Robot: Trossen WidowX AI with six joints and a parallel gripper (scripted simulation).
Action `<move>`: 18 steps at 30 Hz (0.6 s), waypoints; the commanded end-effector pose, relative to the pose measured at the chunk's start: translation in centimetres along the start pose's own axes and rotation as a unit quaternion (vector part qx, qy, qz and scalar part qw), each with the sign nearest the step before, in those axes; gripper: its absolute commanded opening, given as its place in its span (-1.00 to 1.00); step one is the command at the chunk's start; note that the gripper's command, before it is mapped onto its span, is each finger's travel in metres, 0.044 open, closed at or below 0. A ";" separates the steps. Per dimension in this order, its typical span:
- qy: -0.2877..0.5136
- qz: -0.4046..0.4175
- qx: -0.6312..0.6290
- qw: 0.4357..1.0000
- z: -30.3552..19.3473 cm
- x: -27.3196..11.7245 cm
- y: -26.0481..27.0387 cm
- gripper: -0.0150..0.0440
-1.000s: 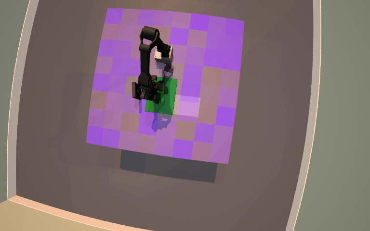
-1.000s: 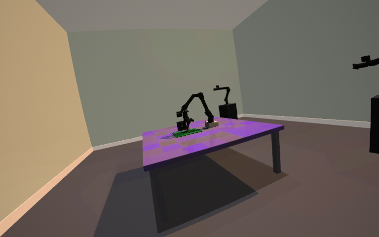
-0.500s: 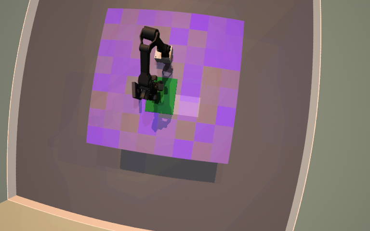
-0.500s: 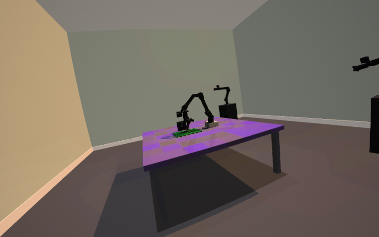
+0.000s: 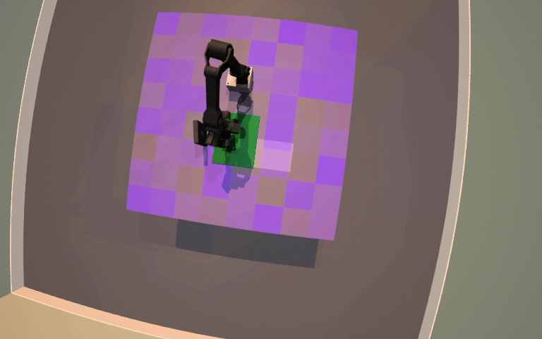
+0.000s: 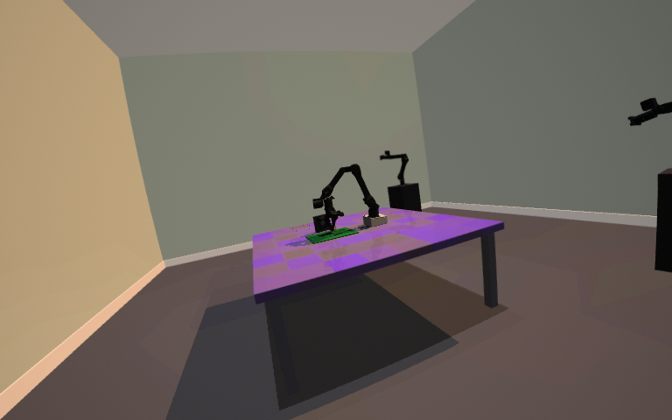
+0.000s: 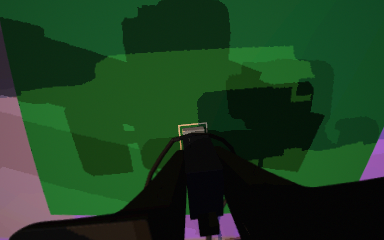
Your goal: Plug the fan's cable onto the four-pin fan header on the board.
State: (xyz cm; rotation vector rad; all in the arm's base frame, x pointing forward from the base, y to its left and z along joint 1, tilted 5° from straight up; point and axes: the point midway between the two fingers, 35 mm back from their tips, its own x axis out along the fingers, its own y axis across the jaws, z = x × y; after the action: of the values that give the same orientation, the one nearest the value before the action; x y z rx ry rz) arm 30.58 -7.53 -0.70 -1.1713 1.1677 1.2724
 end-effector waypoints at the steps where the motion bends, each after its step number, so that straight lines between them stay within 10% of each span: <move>1: 0.000 0.002 -0.002 1.000 0.0 0.4 0.1 -0.49; 18: 0.000 0.002 -0.002 1.000 0.0 1.0 0.1 -0.49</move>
State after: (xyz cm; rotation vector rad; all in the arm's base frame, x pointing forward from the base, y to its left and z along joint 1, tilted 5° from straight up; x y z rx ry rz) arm 30.51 -7.49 -1.26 -1.1723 1.1679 1.2731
